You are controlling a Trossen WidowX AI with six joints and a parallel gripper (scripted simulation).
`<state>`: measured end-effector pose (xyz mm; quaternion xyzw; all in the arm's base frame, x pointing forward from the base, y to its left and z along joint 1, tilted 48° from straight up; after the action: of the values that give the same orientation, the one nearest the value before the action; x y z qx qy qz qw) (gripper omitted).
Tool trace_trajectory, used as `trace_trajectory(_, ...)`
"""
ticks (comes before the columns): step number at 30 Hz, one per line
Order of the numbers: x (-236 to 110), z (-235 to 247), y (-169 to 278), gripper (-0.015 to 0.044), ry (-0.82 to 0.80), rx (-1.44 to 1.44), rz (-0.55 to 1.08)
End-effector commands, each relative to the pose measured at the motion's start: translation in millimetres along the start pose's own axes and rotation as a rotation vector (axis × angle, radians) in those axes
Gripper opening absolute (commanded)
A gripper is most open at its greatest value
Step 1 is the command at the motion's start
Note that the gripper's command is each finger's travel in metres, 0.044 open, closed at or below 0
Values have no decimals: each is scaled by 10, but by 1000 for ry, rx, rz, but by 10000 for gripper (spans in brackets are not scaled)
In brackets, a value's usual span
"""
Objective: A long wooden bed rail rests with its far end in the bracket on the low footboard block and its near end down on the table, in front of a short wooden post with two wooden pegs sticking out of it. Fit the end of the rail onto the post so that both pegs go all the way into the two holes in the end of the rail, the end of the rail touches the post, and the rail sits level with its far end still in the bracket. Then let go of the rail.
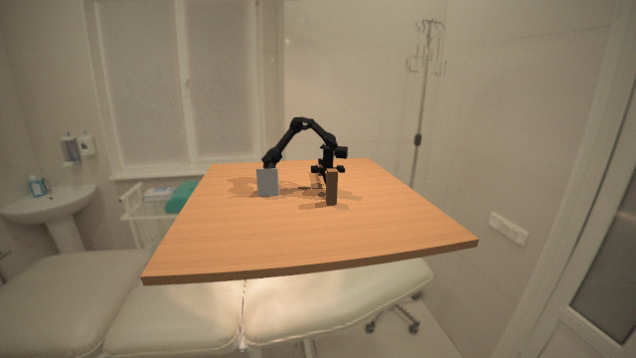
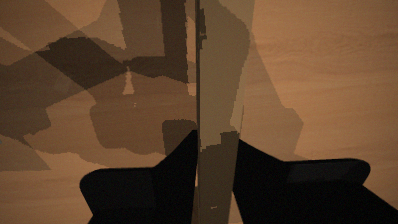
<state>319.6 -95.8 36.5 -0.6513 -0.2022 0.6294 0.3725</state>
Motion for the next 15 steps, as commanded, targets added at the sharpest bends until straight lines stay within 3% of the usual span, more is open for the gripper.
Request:
trace_trajectory(1, -17, -7, 32, 0, 7, -2, 3)
trace_trajectory(15, -28, -13, 75, 0, 8, -2, 3)
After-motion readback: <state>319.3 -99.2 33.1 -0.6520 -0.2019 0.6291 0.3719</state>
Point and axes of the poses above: the point midway between the two fingers, 35 mm back from their tips, its own x axis out along the fingers, its own z axis across the jaws, y = z × x, the point moved 8 cm from there along -x, back along the fingers, and after that the axes turned 6 degrees about x, right-handed, at the moved point
